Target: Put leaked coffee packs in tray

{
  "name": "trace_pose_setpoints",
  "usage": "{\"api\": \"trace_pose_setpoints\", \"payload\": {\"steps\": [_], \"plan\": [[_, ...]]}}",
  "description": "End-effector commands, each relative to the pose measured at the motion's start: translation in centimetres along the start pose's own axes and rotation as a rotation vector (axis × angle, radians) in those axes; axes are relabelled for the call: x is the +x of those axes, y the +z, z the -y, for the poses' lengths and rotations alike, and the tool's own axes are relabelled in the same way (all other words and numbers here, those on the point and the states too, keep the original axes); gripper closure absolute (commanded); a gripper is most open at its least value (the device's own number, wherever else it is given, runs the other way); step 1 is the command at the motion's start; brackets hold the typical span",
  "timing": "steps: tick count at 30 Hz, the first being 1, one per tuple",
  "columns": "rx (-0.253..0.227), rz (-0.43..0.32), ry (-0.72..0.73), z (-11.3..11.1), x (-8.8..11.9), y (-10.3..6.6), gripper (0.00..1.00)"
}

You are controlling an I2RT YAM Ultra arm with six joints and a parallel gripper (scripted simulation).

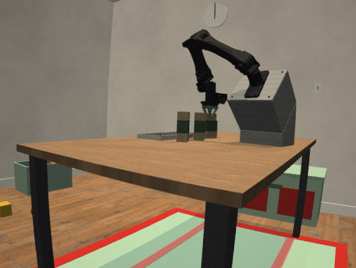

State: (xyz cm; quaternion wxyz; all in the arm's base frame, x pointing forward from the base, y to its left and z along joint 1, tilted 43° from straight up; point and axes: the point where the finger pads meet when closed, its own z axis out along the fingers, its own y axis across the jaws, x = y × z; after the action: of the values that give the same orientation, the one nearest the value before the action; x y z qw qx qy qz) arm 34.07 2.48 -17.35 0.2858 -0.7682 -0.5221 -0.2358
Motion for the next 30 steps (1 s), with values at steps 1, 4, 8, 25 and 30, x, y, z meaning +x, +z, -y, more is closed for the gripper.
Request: {"api": "trace_pose_setpoints", "payload": {"steps": [1, 4, 8, 25, 30], "plan": [[-0.019, 0.005, 0.004, -0.3, -0.1, -1.3, 0.76], [-0.03, 0.006, -0.006, -0.9, 0.1, -2.1, 0.76], [-0.04, 0.007, -0.014, -1.4, 0.2, -3.5, 0.76], [-0.039, 0.009, -0.014, -1.2, 0.1, -7.0, 0.76], [-0.039, 0.009, -0.014, -1.2, 0.1, -7.0, 0.76]]}}
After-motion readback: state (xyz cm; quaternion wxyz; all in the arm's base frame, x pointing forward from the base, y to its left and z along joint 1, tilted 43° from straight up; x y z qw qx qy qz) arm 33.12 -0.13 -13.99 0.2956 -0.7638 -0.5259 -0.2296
